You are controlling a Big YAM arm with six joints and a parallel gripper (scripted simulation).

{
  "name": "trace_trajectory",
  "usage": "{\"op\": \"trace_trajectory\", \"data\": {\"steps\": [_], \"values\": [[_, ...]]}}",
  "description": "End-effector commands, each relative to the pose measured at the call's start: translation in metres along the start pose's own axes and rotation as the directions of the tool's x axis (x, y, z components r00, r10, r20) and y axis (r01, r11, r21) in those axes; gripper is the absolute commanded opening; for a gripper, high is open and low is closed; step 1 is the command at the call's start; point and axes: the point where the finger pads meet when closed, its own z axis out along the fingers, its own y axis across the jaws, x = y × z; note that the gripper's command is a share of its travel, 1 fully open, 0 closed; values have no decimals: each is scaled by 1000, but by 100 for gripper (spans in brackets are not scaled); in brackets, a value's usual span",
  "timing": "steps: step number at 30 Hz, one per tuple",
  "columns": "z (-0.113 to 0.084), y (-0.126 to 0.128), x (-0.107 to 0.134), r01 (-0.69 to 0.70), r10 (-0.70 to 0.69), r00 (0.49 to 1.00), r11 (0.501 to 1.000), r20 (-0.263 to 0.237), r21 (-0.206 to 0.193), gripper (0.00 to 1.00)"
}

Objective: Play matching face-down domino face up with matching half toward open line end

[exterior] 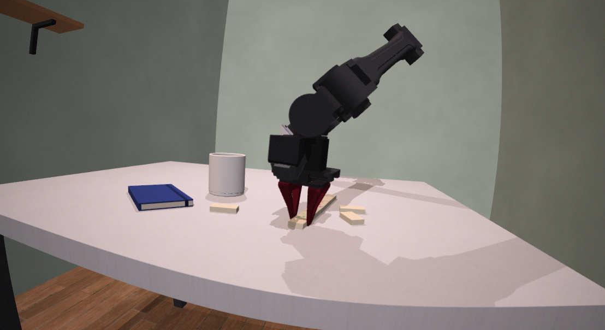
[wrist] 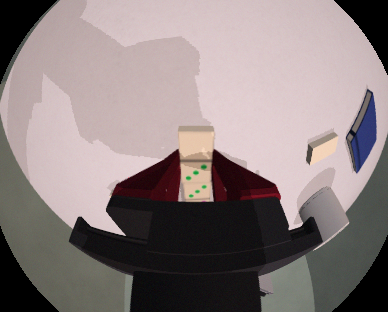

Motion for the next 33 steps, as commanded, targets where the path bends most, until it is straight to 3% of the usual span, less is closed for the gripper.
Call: {"op": "trace_trajectory", "data": {"steps": [1, 10, 17, 18, 33], "values": [[-4, 2, -3, 3, -3, 1000, 1000, 9, -2, 22], [-3, 13, -5, 25, -25, 1000, 1000, 11, 1, 22], [-3, 13, -5, 25, -25, 1000, 1000, 11, 1, 22], [-4, 2, -3, 4, -4, 1000, 1000, 9, -2, 22], [-3, 15, -4, 25, -25, 1000, 1000, 11, 2, 22]]}}
